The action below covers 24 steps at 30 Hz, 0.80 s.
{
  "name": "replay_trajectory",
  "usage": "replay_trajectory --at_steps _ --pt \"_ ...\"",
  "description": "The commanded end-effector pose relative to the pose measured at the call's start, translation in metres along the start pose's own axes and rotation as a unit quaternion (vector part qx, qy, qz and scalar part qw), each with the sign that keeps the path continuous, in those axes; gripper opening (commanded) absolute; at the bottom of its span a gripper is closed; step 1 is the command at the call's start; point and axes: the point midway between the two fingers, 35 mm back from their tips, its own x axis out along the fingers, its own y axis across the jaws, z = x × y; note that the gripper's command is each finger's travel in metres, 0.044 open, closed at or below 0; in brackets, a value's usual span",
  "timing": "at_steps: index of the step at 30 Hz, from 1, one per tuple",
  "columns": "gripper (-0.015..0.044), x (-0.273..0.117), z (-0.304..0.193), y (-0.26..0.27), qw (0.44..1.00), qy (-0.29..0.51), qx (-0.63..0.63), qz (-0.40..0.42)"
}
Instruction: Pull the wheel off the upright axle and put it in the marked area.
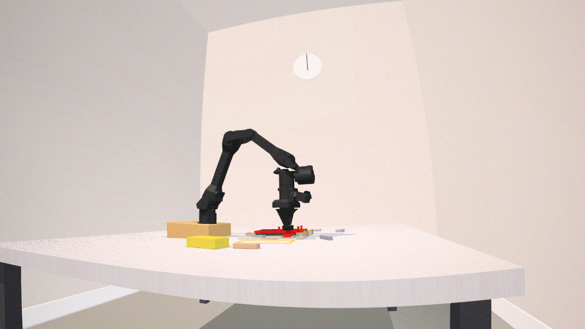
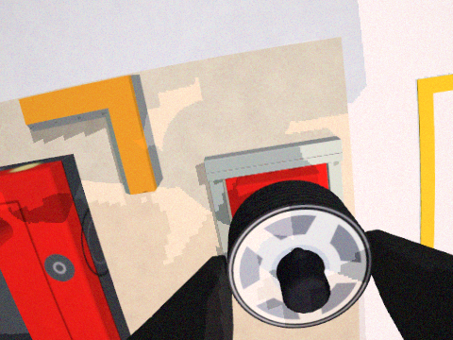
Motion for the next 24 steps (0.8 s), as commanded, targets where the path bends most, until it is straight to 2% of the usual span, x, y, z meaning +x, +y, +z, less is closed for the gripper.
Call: replay_trajectory --at_steps 1,24 --pt "0.0 -0.002 0.0001 -0.0001 1.0 0.0 0.0 0.0" --pt "0.0 -0.0096 0.0004 -0.0001 1.0 -0.001 0.0 0.0"
